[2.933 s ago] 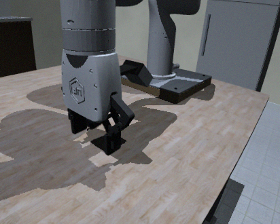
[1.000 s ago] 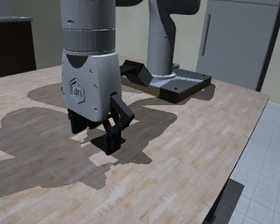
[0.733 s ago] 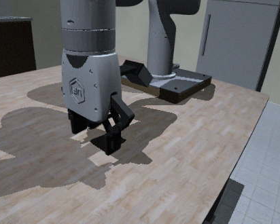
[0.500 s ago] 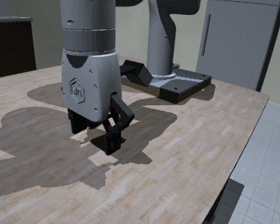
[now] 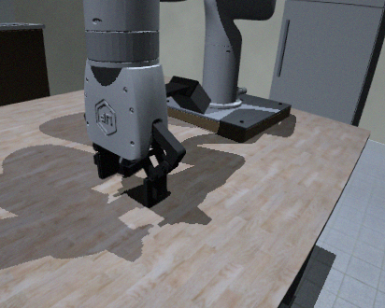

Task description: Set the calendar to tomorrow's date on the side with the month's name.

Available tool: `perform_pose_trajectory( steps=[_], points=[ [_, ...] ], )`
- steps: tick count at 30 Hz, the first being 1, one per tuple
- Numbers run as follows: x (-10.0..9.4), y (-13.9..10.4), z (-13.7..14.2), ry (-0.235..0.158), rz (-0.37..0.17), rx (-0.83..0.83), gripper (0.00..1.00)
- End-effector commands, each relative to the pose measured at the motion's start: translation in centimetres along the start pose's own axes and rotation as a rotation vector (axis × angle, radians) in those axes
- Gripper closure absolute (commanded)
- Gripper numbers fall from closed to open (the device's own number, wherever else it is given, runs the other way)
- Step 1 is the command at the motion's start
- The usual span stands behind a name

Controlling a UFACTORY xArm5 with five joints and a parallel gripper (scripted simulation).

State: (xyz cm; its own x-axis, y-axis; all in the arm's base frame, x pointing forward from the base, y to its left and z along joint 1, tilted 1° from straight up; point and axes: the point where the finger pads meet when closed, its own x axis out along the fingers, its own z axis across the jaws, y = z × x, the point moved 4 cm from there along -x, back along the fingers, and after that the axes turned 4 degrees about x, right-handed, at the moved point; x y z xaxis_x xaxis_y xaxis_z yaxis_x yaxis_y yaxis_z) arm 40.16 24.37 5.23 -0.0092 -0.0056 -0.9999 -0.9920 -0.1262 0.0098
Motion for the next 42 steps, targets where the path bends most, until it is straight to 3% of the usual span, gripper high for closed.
perform_pose_trajectory(
  steps=[1,10,17,21,26,33,37,42],
  points=[
    [-1.6,-0.1,0.1,-0.002,-0.004,0.0,0.0],
    [-2.2,-0.1,0.1,-0.002,-0.004,0.009,0.0],
    [-2.2,-0.4,-0.8,-0.003,-0.005,0.25,0.0],
    [-2.3,-0.9,-2.5,-0.003,-0.005,0.262,0.0],
    [-2.3,-0.9,-2.6,-0.003,-0.005,0.27,0.0],
    [-2.3,-1.2,-3.4,-0.005,-0.005,0.511,0.0],
    [-2.3,-1.7,-5.2,-0.005,-0.005,0.524,0.0],
    [-2.3,-1.7,-5.3,-0.005,-0.005,0.532,0.0]
  ],
)
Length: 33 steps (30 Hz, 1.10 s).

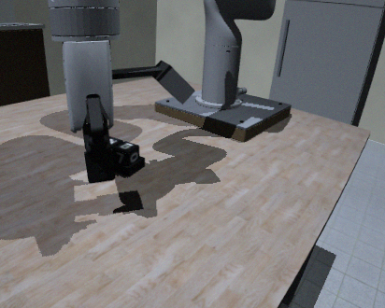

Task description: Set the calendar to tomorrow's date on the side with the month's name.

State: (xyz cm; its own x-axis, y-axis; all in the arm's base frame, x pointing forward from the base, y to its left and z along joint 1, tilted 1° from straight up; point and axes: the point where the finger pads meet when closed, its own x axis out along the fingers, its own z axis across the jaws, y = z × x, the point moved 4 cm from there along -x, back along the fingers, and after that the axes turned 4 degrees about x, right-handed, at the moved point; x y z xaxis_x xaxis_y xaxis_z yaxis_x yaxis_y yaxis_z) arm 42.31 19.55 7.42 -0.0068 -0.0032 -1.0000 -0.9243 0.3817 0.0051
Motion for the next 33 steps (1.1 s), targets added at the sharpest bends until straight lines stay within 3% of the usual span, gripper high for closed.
perform_pose_trajectory(
  steps=[1,7,11,17,23,27,33],
  points=[
    [-0.1,-0.3,-0.1,-0.003,-0.003,0.031,0.0],
    [-0.2,-0.9,-0.7,-0.004,-0.003,0.255,0.0],
    [-0.2,-2.2,-2.0,-0.005,-0.003,0.267,0.0],
    [-0.2,-2.4,-2.1,-0.005,-0.003,0.293,0.0],
    [-0.2,-2.9,-2.6,-0.006,-0.003,0.517,0.0],
    [-0.3,-4.3,-3.9,-0.006,-0.003,0.529,0.0],
    [-0.3,-4.4,-4.0,-0.006,-0.003,0.555,0.0]
  ],
)
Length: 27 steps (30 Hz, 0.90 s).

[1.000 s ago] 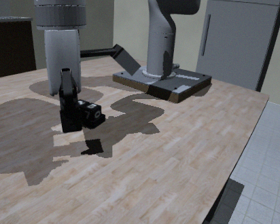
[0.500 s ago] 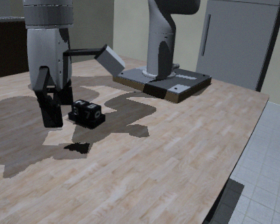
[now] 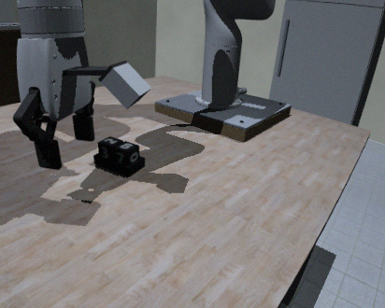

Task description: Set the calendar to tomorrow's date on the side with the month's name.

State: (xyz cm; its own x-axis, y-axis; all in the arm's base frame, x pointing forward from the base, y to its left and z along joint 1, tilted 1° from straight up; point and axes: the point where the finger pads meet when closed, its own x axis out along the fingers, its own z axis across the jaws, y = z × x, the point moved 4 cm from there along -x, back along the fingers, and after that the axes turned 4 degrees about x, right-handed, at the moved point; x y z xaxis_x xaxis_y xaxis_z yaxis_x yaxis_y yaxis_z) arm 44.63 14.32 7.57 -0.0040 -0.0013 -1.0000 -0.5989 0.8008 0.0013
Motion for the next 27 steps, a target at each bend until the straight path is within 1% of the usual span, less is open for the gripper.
perform_pose_trajectory(
  steps=[1,6,8,9,12,15,17,21,23,24,27],
  points=[
    [-0.1,-0.3,0.1,-0.004,-0.001,0.045,0.0],
    [-0.2,-1.1,-0.1,-0.005,-0.001,0.243,0.0],
    [-0.2,-2.5,-0.4,-0.005,-0.001,0.254,0.0],
    [-0.2,-2.8,-0.5,-0.005,-0.001,0.254,0.0],
    [-0.2,-2.9,-0.5,-0.005,-0.001,0.262,0.0],
    [-0.2,-3.2,-0.6,-0.006,-0.001,0.342,0.0],
    [-0.2,-3.2,-0.6,-0.006,-0.001,0.342,0.0],
    [-0.2,-3.8,-0.8,-0.007,-0.001,0.504,0.0],
    [-0.3,-5.2,-1.1,-0.007,-0.001,0.516,0.0],
    [-0.3,-5.6,-1.2,-0.007,-0.001,0.516,0.0],
    [-0.3,-5.6,-1.2,-0.007,-0.001,0.516,0.0]
  ],
)
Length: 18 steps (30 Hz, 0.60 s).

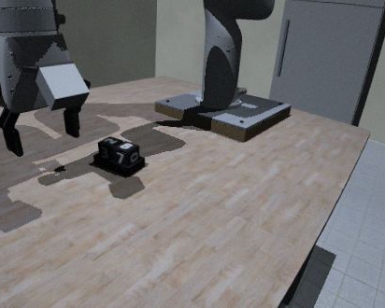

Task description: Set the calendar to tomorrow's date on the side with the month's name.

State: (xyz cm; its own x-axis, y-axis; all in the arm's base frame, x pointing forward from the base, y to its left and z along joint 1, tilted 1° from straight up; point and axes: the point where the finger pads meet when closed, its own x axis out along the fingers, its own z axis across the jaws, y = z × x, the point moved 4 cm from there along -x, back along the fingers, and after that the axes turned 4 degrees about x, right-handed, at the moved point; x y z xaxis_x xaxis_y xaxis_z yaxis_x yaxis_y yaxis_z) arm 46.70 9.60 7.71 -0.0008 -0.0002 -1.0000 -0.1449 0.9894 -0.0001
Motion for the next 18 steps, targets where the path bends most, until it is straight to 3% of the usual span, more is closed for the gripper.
perform_pose_trajectory(
  steps=[1,18],
  points=[
    [-0.1,-0.5,0.3,-0.003,0.0,0.019,0.0],
    [1.3,-0.6,0.3,-0.004,0.0,0.019,0.0]
  ],
)
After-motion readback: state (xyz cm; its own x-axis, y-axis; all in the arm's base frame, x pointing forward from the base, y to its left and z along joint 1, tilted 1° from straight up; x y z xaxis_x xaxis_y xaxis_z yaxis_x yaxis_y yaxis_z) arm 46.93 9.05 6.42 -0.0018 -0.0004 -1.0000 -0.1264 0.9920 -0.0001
